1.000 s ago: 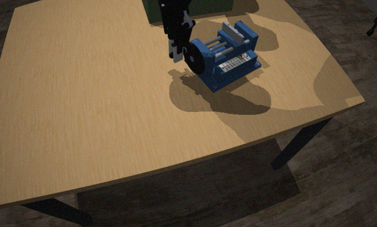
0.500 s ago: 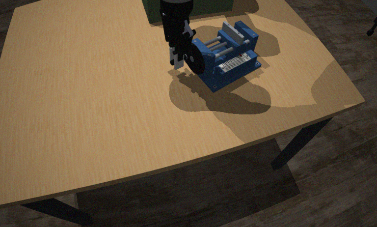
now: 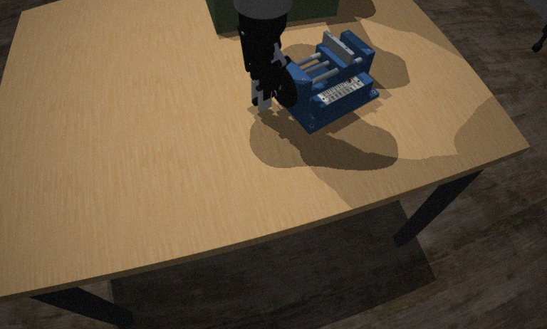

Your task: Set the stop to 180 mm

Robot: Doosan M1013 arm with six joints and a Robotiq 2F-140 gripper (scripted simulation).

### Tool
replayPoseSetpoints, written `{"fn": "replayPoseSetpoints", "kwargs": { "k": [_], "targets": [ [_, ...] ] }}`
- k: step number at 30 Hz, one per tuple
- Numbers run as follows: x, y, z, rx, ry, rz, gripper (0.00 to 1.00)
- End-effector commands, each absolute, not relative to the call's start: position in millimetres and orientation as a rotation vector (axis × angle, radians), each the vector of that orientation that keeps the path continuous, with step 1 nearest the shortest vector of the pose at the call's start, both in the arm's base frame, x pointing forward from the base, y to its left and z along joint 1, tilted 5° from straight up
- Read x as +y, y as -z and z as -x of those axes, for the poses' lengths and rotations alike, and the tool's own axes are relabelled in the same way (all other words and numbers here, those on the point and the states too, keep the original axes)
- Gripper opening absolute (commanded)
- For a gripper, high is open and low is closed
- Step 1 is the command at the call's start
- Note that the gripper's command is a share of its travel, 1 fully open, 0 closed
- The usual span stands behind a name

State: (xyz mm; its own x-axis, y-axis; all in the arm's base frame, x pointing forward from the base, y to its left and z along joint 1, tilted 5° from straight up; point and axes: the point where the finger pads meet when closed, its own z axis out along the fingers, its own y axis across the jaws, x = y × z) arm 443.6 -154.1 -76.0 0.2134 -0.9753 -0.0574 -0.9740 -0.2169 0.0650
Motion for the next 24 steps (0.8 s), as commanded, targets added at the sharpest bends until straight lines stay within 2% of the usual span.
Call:
{"fn": "replayPoseSetpoints", "kwargs": {
  "k": [1,11,24],
  "targets": [
    [-152.6,78.0,-450.0,-1.958,0.133,-2.435,0.04],
    [-147.7,75.4,-472.8,-1.958,0.133,-2.435,0.04],
    [-145.1,46.3,-492.6,-1.958,0.133,-2.435,0.04]
  ]
}}
